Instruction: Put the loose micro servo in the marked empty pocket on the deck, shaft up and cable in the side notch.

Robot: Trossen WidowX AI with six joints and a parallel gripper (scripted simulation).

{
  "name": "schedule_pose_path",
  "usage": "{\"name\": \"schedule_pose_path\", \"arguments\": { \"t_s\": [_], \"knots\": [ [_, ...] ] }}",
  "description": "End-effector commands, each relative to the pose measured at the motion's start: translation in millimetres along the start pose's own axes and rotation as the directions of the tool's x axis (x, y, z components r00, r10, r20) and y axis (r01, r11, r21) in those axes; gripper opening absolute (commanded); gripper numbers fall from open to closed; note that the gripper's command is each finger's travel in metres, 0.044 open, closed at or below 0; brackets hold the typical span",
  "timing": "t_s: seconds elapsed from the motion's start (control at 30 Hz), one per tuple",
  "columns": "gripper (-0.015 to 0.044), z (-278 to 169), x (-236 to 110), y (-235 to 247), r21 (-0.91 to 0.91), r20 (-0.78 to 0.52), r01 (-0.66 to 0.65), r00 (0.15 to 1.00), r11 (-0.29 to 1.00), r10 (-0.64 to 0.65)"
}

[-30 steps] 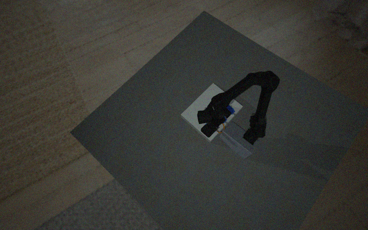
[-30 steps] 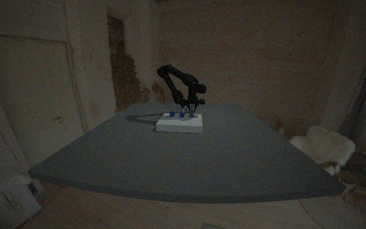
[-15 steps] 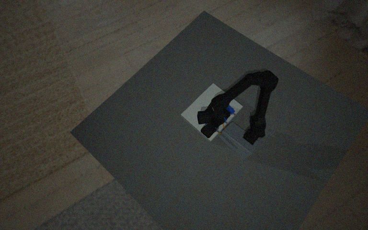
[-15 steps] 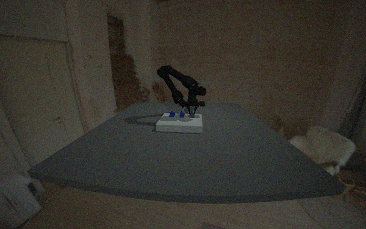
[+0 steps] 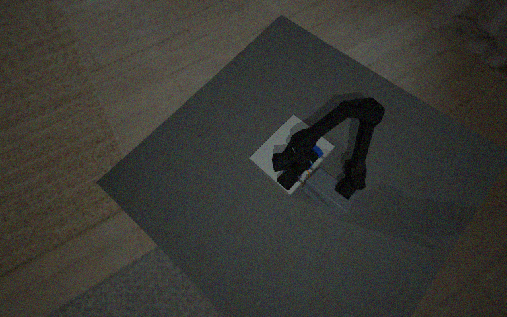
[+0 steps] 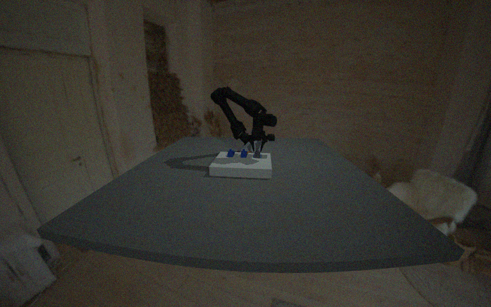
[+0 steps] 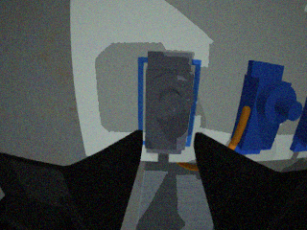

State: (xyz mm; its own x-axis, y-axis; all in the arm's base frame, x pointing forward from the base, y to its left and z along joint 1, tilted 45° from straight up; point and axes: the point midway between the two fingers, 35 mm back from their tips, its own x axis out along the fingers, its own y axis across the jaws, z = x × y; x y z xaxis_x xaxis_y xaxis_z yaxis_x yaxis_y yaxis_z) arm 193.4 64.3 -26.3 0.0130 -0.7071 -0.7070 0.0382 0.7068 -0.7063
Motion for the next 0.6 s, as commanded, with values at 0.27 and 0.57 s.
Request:
{"name": "schedule_pose_path", "arguments": {
  "t_s": [0.27,0.57],
  "knots": [
    [0.0319,22.3,-33.3,4.9,0.003,0.016,-0.013,1.0,1.0,0.013],
    [0.044,98.5,-81.6,1.4,0.008,0.011,-0.012,1.0,1.0,0.011]
  ]
}}
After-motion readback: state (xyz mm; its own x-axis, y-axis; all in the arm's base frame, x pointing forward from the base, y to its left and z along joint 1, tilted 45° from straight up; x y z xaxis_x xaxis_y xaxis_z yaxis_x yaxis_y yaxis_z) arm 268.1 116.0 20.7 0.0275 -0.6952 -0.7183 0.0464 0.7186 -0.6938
